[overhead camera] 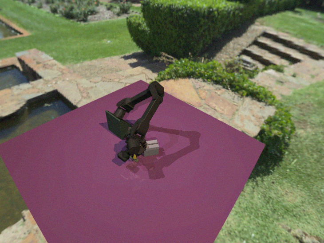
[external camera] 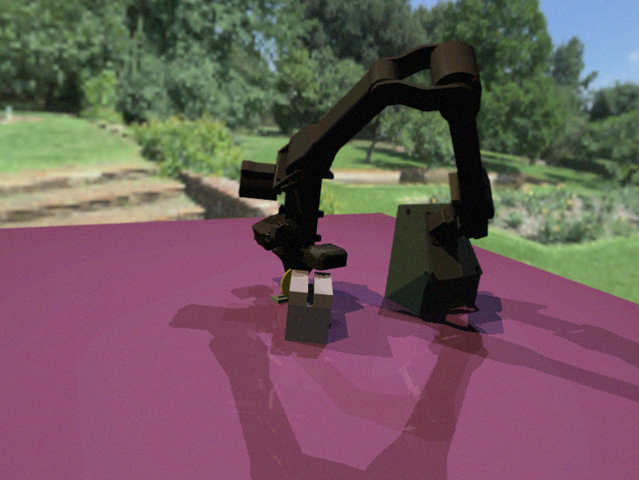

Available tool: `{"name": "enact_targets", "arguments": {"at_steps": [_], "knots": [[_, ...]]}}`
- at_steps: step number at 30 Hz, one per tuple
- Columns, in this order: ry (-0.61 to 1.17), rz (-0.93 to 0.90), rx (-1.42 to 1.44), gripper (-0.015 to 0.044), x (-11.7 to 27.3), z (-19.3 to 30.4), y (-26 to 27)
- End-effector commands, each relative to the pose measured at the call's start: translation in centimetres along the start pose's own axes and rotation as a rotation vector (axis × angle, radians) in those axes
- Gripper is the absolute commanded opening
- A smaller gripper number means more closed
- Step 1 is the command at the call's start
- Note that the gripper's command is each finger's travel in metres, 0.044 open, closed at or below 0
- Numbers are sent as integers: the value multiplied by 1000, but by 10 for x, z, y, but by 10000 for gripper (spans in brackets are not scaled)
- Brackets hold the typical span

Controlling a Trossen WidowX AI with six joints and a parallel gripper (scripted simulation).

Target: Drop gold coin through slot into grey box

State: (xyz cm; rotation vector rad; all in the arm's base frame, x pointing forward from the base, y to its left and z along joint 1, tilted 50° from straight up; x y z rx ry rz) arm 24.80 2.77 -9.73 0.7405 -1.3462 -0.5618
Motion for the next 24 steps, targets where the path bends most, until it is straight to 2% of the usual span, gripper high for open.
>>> {"name": "enact_targets", "arguments": {"at_steps": [1, 24], "knots": [[-6, 2, 3, 0, 7, -2, -1], [-7, 9, 2, 0, 63, -4, -3]]}}
Point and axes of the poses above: the point midway between the two fingers, 35 mm back from their tips, its own x axis back along the fingers, its own y axis across the jaws, z = x × y, the point moved 4 cm from there along x, back along the fingers, and after that the axes turned 11 degrees about -x, right-handed, at the moved point
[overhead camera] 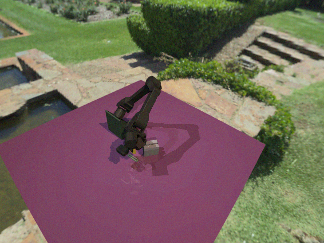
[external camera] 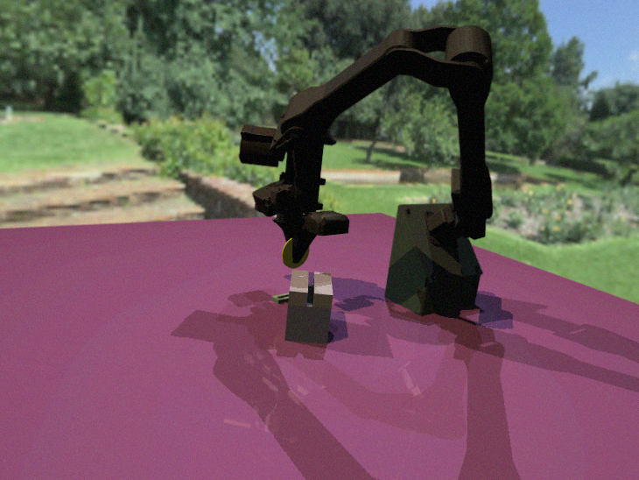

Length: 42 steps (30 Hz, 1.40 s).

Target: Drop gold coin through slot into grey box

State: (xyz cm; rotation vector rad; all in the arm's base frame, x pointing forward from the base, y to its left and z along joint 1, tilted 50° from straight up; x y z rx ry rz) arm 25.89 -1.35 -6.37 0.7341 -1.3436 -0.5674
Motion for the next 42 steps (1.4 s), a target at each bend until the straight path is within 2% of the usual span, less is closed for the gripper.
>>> {"name": "enact_targets", "arguments": {"at_steps": [1, 16, 42], "knots": [[-6, 9, 10, 0, 11, -2, 0], [-4, 5, 33, 0, 41, 2, 1], [-2, 7, 886, 0, 41, 0, -9]]}}
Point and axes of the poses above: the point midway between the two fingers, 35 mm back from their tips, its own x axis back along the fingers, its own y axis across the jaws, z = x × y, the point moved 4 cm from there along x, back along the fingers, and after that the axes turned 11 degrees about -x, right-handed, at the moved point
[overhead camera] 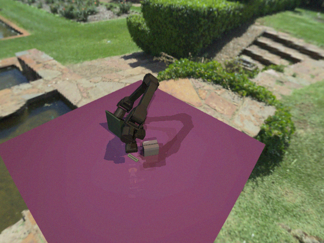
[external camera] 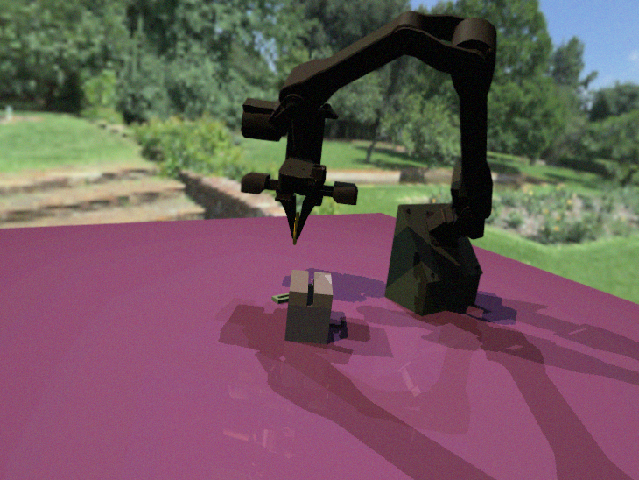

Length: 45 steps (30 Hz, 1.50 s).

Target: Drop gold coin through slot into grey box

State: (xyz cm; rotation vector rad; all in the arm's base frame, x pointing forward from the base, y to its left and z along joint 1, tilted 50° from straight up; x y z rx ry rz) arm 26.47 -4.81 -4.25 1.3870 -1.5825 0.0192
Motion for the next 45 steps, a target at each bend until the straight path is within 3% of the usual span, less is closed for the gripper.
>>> {"name": "enact_targets", "arguments": {"at_steps": [1, 45], "knots": [[4, 2, 69, 0, 1, 1, -1], [6, 7, 64, 0, 2, -84, 40]]}}
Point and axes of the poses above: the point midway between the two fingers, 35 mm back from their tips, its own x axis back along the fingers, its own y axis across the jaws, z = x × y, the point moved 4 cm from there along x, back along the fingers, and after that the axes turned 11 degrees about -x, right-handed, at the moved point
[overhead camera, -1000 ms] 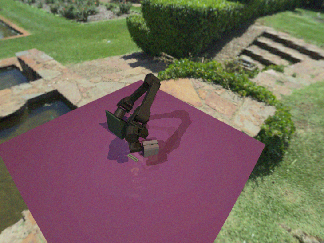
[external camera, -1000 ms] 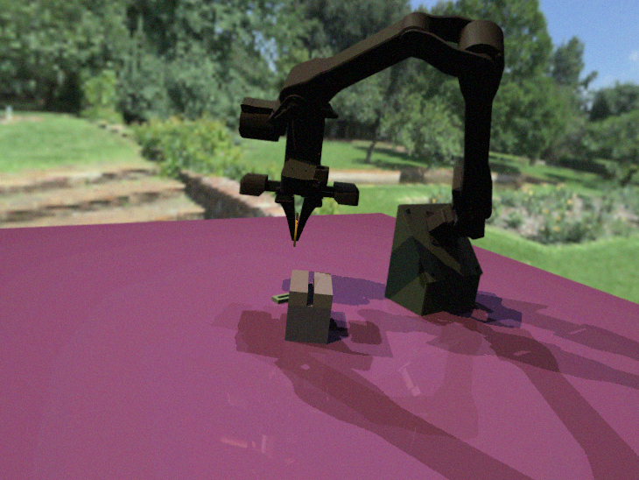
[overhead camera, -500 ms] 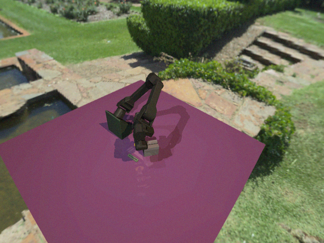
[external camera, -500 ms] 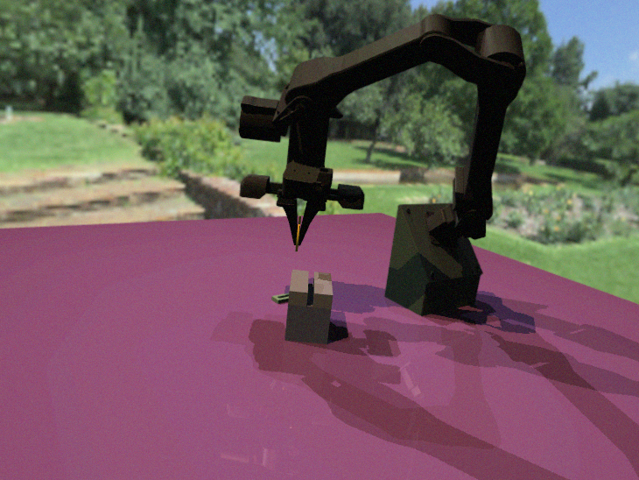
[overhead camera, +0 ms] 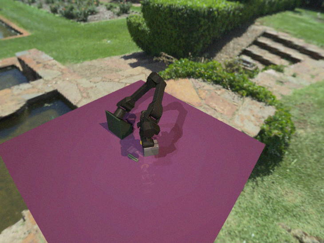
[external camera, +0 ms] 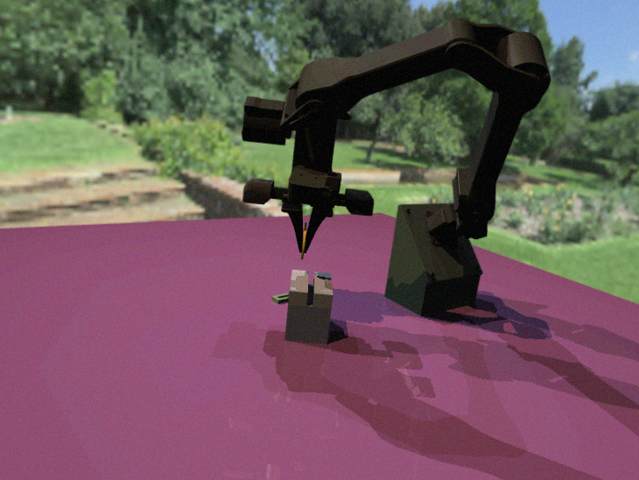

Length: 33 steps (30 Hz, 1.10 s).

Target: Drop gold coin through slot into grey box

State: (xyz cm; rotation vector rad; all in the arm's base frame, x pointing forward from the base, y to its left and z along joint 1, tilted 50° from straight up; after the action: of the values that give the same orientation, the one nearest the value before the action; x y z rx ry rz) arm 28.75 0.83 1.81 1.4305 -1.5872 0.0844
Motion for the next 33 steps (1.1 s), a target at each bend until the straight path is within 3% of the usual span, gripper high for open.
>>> {"name": "enact_targets", "arguments": {"at_steps": [1, 14, 33], "knots": [[-8, 1, -2, 0, 1, -8, 5], [-14, -8, 3, 0, -1, -34, 23], [-7, -9, 3, 0, 0, -35, 22]]}}
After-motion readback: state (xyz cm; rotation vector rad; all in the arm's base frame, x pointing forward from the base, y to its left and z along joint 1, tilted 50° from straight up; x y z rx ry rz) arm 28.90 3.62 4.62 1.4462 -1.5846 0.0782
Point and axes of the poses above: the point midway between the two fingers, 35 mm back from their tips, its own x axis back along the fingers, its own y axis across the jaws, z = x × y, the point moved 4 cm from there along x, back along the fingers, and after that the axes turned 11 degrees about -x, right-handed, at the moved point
